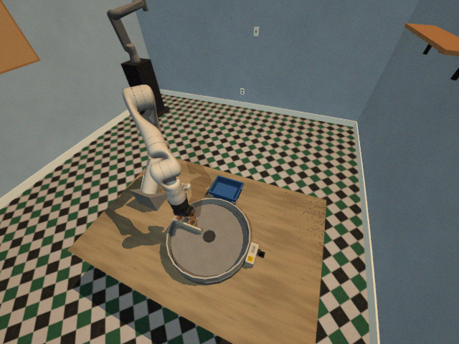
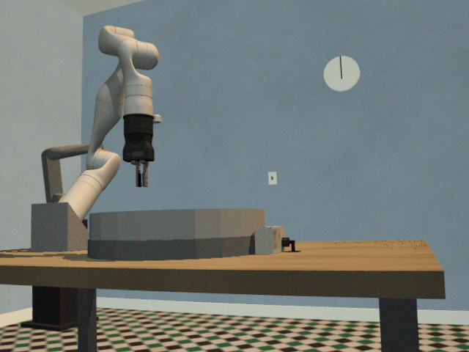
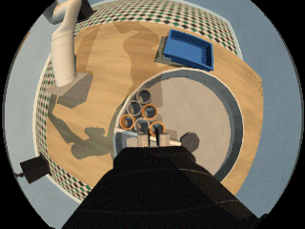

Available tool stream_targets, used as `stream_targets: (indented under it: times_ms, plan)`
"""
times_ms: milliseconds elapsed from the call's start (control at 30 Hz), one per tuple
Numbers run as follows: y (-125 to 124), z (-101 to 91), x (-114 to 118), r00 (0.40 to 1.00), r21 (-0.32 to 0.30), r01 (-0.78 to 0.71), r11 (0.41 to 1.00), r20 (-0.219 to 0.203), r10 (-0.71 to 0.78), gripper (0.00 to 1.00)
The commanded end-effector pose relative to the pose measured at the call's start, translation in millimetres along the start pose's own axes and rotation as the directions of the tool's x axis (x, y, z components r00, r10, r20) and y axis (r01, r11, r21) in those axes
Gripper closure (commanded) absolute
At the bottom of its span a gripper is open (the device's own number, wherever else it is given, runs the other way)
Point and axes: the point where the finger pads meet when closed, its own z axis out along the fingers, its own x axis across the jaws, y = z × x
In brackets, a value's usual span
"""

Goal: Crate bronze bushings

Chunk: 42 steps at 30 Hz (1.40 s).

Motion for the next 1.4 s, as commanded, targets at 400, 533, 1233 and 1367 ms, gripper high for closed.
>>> stream_targets:
  times_ms: [400,533,1233,1367]
  plan:
    - [2.1,28.5,24.1,1.0,-0.002,0.0,1.0,-0.001,0.0,0.66]
    - [2.1,28.5,24.1,1.0,-0.002,0.0,1.0,-0.001,0.0,0.66]
    - [2.2,28.2,24.1,1.0,-0.002,0.0,1.0,-0.001,0.0,0.52]
    - [2.2,28.2,24.1,1.0,-0.002,0.0,1.0,-0.001,0.0,0.52]
